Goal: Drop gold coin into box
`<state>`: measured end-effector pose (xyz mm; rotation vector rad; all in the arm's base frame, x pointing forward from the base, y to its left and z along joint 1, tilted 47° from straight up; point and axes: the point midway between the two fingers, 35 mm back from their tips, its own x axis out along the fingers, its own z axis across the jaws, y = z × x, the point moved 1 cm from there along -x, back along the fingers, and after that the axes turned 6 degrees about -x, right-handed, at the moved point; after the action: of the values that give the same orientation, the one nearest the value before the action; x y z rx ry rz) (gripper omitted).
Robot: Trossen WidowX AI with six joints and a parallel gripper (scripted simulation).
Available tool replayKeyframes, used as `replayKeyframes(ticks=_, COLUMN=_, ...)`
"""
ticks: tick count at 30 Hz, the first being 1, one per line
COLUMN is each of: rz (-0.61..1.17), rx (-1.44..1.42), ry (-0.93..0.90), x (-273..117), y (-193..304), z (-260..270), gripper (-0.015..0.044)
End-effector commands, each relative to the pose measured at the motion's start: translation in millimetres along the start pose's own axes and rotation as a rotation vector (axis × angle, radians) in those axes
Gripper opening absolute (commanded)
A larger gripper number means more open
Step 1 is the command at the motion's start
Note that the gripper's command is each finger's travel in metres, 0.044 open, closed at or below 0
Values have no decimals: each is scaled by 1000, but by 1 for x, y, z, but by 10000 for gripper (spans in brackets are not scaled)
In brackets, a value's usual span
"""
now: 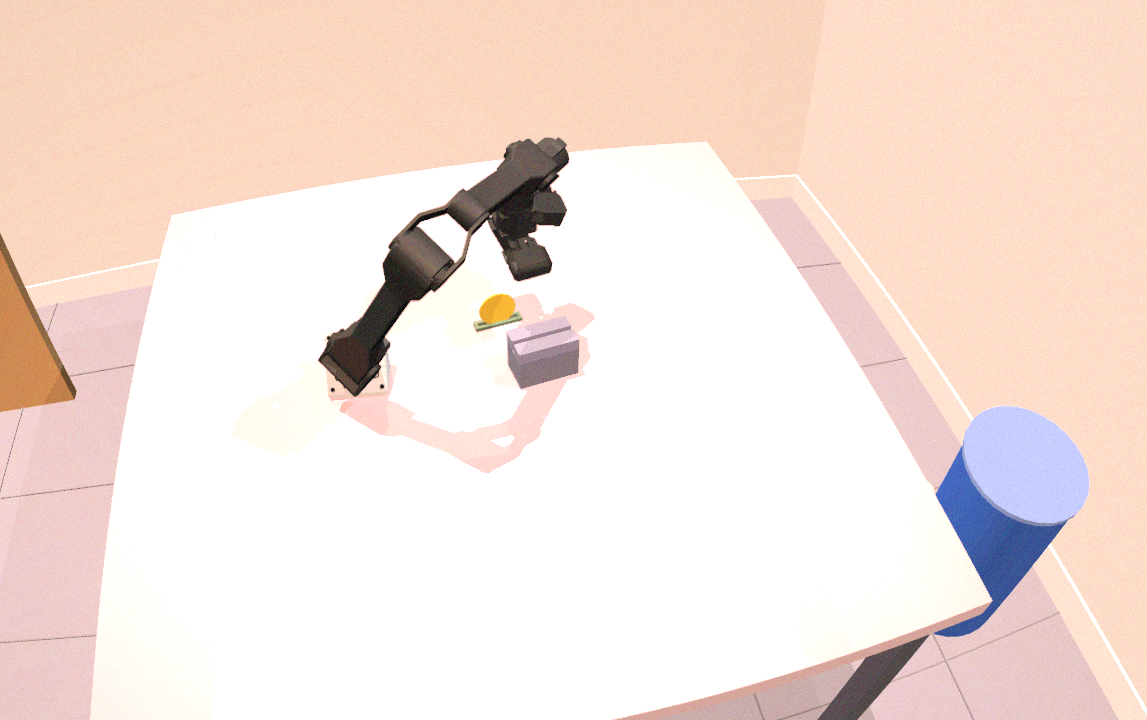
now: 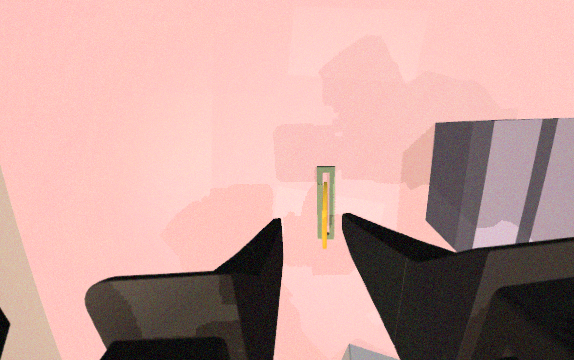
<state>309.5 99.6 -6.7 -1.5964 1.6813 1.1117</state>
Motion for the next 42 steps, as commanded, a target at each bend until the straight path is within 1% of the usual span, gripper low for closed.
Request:
replayKeyframes(ticks=1, rz=65, rx=10, ry=181, x=-9, y=27, z=11, gripper=161)
replayKeyframes(ticks=3, rz=74, rx=12, ry=222, x=-11, y=32, z=12, gripper=161)
replayKeyframes(ticks=7, rz=74, rx=12, ry=222, x=-11, y=32, z=12, gripper=161)
replayKeyframes(ticks=9, rz=73, rx=12, ry=223, x=-4, y=32, z=11, gripper=161)
replayKeyframes(ticks=12, rz=73, rx=12, ry=223, x=21, y=34, z=5, gripper=161)
replayKeyframes(ticks=16, rz=73, rx=12, ry=224, x=24, y=34, z=4, gripper=161)
replayKeyframes(ticks=19, rz=73, rx=13, ry=224, x=36, y=34, z=1, gripper=161)
replayKeyframes(ticks=42, rz=72, rx=13, ry=224, x=69, y=34, z=-6, gripper=161)
